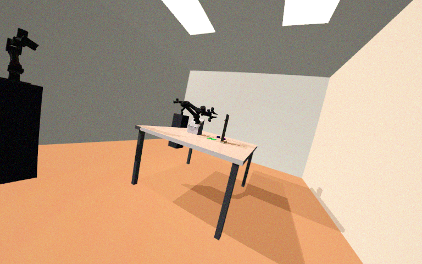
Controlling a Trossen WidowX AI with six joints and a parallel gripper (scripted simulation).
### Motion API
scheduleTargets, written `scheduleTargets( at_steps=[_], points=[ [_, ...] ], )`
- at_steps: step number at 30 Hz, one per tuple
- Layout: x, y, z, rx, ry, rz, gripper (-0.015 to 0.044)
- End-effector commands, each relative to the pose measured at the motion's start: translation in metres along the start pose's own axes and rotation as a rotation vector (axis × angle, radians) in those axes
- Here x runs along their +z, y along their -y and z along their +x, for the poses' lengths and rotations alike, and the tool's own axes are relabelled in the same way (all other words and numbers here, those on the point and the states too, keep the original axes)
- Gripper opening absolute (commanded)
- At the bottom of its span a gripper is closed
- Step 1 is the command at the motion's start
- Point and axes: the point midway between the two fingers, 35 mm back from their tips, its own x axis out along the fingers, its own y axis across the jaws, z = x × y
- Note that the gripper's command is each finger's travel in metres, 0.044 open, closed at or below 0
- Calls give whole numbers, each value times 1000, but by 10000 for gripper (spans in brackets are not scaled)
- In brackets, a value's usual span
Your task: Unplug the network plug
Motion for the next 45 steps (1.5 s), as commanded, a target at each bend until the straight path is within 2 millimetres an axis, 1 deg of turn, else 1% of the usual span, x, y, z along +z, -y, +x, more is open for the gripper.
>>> scheduleTargets(
  at_steps=[1,6,8,13,25,37,45],
  points=[
    [-26,10,-4,4,-56,104,156],
    [-56,20,-10,2,-120,234,156],
    [-60,21,-11,1,-129,252,156],
    [-60,21,-10,1,-129,252,156],
    [-53,21,17,2,-128,252,156],
    [-52,24,47,3,-127,252,156],
    [-51,24,54,3,-126,252,156]
  ],
)
